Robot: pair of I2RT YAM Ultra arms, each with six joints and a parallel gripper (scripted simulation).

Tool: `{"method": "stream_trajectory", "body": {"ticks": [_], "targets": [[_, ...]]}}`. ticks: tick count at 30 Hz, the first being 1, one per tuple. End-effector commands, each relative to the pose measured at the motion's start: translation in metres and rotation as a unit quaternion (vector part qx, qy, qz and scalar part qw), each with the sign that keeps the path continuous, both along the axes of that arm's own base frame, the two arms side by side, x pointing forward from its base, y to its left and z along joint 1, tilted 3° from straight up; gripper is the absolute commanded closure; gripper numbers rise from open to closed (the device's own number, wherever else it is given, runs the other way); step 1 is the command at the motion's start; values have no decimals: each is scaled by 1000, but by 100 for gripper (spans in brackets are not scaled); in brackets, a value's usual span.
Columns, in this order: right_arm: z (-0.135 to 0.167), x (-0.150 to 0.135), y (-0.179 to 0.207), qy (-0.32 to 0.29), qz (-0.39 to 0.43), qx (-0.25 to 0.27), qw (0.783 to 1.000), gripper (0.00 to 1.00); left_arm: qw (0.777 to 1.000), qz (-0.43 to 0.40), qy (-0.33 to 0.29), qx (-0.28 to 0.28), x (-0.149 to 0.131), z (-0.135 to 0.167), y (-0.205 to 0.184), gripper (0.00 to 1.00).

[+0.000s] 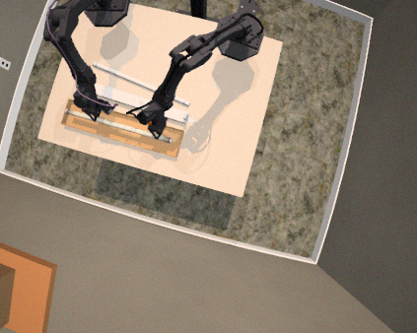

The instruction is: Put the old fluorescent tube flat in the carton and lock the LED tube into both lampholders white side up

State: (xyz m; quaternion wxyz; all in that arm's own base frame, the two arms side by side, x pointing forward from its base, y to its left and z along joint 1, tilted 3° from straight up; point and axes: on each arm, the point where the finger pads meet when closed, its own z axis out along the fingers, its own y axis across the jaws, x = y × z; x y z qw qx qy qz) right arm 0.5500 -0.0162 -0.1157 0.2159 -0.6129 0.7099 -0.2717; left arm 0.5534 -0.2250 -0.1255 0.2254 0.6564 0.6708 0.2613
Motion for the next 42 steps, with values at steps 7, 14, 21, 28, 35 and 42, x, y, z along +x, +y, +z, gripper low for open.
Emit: {"method": "stream_trajectory", "body": {"ticks": [7, 14, 21, 28, 35, 42], "targets": [[36, 29, 8, -55, 8, 11, 998, 89, 1000, 1, -25, -16, 17, 26, -7, 89], [23, 28, 1, -50, 4, 9, 999, 89, 1000, -2, -20, -14, 14, 10, -8, 89], [8, 24, 8, -42, 11, 8, 999, 89, 1000, 0, -16, -15, 12, -6, -5, 89], [1, 24, -2, -44, 4, 5, 999, 89, 1000, 4, -21, -7, 15, -10, -1, 89], [-11, 23, -2, -38, 3, 7, 999, 89, 1000, 4, -19, -13, 17, -16, 1, 89], [-13, 25, 0, -42, 6, 5, 999, 89, 1000, 5, -24, -12, 17, -18, -2, 89]]}}
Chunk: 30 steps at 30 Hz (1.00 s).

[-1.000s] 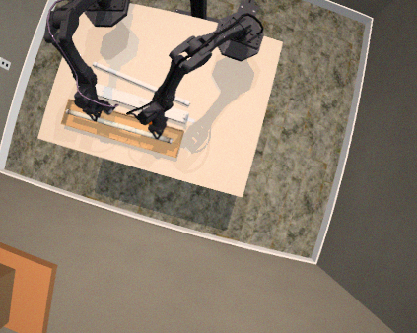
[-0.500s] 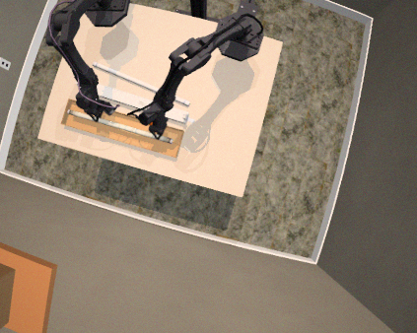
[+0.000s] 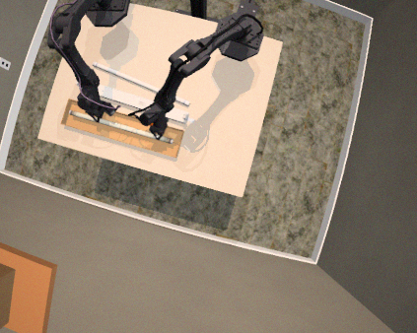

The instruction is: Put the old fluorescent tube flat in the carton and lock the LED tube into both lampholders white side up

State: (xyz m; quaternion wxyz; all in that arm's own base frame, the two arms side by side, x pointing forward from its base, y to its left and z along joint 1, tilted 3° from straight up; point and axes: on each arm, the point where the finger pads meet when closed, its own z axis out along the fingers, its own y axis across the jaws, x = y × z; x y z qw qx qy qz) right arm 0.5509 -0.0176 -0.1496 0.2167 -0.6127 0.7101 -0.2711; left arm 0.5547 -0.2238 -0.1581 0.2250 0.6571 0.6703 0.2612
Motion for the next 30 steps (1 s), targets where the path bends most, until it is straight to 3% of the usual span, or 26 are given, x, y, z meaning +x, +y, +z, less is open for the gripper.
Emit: {"method": "stream_trajectory", "body": {"ticks": [1, 8, 11, 25, 27, 30], "targets": [[22, 24, 0, -44, 4, 5, 999, 89, 1000, 7, -22, -10, 15, 11, -1, 89], [23, 26, -1, -47, 3, 5, 999, 89, 1000, 9, -21, -10, 16, 12, 0, 89], [6, 21, 3, -36, 5, 6, 999, 89, 1000, 2, -18, -14, 13, 0, -4, 89], [7, 26, -5, -45, -1, 5, 999, 89, 1000, 4, -16, -9, 14, -4, -2, 89], [-8, 22, 2, -36, 7, 3, 999, 89, 1000, 8, -19, -7, 15, -16, 3, 89], [9, 29, 3, -48, 5, 4, 999, 89, 1000, -1, -20, -14, 13, -6, -11, 89]]}}
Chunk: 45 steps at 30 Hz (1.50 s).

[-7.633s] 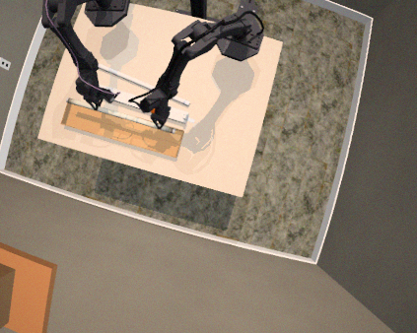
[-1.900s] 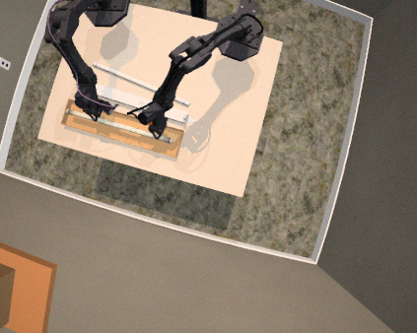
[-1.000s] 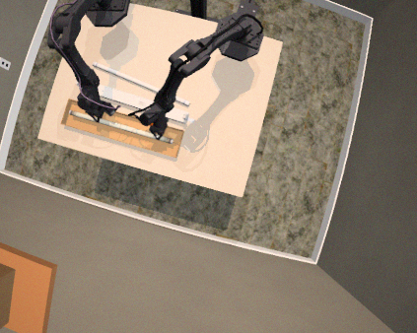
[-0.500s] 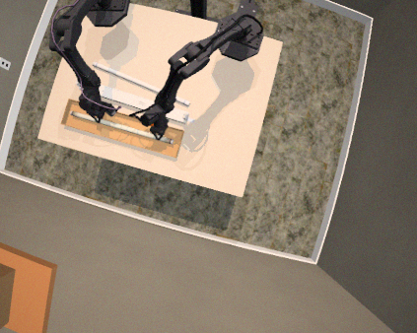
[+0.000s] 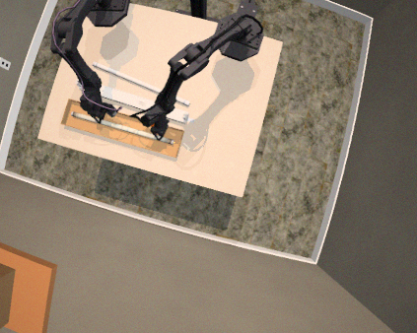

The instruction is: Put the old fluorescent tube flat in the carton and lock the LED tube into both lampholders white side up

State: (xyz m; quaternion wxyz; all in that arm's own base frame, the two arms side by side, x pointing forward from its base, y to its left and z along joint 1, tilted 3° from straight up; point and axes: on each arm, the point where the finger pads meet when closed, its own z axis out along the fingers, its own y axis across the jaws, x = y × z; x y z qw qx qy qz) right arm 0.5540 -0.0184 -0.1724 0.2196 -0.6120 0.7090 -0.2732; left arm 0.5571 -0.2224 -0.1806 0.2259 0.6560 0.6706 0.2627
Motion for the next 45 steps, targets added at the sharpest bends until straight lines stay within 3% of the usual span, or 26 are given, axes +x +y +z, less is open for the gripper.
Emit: {"method": "stream_trajectory", "body": {"ticks": [1, 2, 18, 19, 36, 37, 45], "targets": [[38, 30, 4, -51, 3, 4, 999, 89, 1000, -4, -22, -19, 14, 25, -15, 89], [38, 30, 5, -52, 4, 6, 999, 89, 1000, -4, -25, -19, 16, 28, -15, 68], [38, 30, 5, -52, 4, 7, 999, 89, 1000, -4, -25, -19, 16, 29, -15, 68], [38, 30, 5, -52, 4, 7, 999, 68, 1000, -4, -25, -19, 16, 29, -15, 68], [38, 30, 5, -52, 4, 7, 999, 68, 1000, -4, -25, -19, 16, 29, -15, 68], [29, 8, 8, -32, 1, 0, 1000, 68, 1000, -1, -22, -10, 0, 26, -13, 68], [45, -4, 12, -33, 6, 7, 999, 68, 1000, -2, -21, -10, -12, 42, -13, 68]]}}
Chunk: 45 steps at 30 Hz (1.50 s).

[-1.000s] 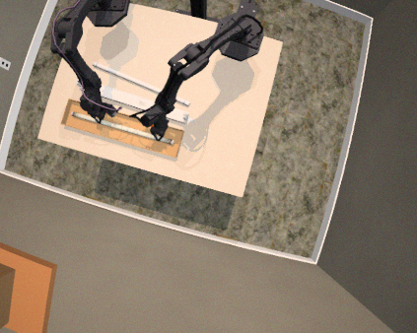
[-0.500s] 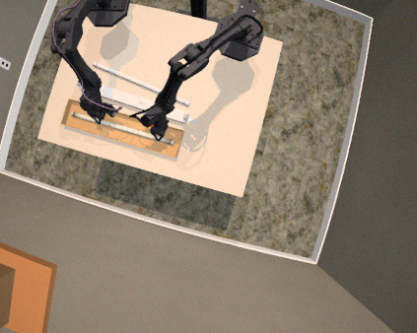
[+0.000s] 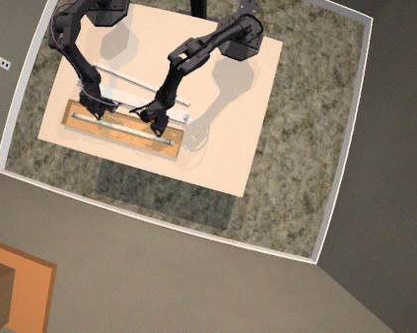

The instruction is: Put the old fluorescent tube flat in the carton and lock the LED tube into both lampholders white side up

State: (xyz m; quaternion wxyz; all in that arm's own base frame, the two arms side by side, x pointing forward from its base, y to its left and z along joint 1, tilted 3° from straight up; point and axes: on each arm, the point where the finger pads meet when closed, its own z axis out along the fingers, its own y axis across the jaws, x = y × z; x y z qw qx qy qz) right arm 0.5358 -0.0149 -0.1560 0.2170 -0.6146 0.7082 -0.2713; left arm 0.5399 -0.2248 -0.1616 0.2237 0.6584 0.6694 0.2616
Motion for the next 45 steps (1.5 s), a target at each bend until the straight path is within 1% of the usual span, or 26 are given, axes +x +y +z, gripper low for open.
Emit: {"method": "stream_trajectory", "body": {"ticks": [1, 2, 3, 7, 8, 9, 10, 12, 13, 15, 16, 18, 19, 20, 21, 22, 23, 24, 27, 28, 29, 36, 38, 39, 41, 45], "targets": [[28, 14, 9, -37, 4, 8, 999, 68, 1000, 0, -24, -11, 5, 23, -11, 68], [34, 9, 1, -40, -8, 3, 999, 68, 1000, 5, -26, -13, 1, 28, -9, 68], [36, 6, 8, -36, -2, 3, 999, 68, 1000, 3, -26, -13, -2, 31, -10, 68], [46, -3, 9, -37, -3, 3, 999, 68, 1000, 3, -26, -13, -12, 39, -10, 68], [49, -6, 9, -37, -4, 3, 999, 68, 1000, 4, -16, -7, -18, 38, -8, 68], [49, 2, 12, -42, 4, 11, 999, 68, 1000, 1, -13, -6, -15, 33, -9, 68], [51, 5, 6, -46, -1, 10, 999, 68, 1000, -1, -19, -11, -12, 33, -11, 68], [57, 13, 4, -58, -3, 11, 998, 68, 1000, 5, -12, -13, -12, 30, 0, 68], [56, 12, 4, -57, -3, 11, 998, 68, 1000, 9, -15, -15, -7, 30, 2, 68], [41, -6, 1, -36, -6, 10, 999, 68, 1000, 3, -16, -14, -8, 29, -6, 68], [49, 3, 2, -45, -5, 10, 999, 68, 1000, 2, -12, -11, -11, 27, -6, 68], [49, 3, 2, -45, -5, 10, 999, 68, 1000, 2, -12, -11, -11, 27, -6, 68], [43, 1, 3, -41, -4, 9, 999, 68, 1000, 3, -16, -13, -10, 27, -5, 68], [51, 4, 3, -48, -4, 10, 999, 68, 1000, 3, -13, -13, -11, 20, -5, 68], [49, 2, 3, -46, -4, 10, 999, 68, 1000, 3, -14, -14, -11, 22, -4, 68], [49, 1, 2, -45, -4, 10, 999, 68, 1000, 4, -3, -9, -16, 16, 1, 68], [48, 0, 3, -44, -4, 10, 999, 68, 1000, 5, -5, -10, -15, 23, 1, 68], [48, -1, 3, -43, -4, 10, 999, 68, 1000, 6, -16, -15, -5, 31, -4, 68], [47, -2, 3, -41, -4, 10, 999, 68, 1000, 9, -7, -9, -9, 21, 1, 68], [46, -2, 3, -41, -4, 10, 999, 68, 1000, 9, -14, -13, -5, 31, -1, 68], [46, -2, 3, -40, -4, 10, 999, 68, 1000, 10, -17, -14, -3, 34, -2, 68], [46, -3, 3, -40, -4, 10, 999, 68, 1000, 7, -12, -10, -7, 29, -4, 68], [46, -3, 3, -40, -4, 10, 999, 68, 1000, 10, -9, -8, -6, 23, 0, 68], [46, -3, 3, -40, -4, 10, 999, 68, 1000, 10, -13, -11, -5, 29, -1, 68], [46, -3, 3, -40, -4, 10, 999, 68, 1000, 11, -17, -12, -2, 32, -1, 68], [46, -3, 3, -40, -4, 10, 999, 68, 1000, 11, -3, -5, -12, 22, 5, 68]]}}
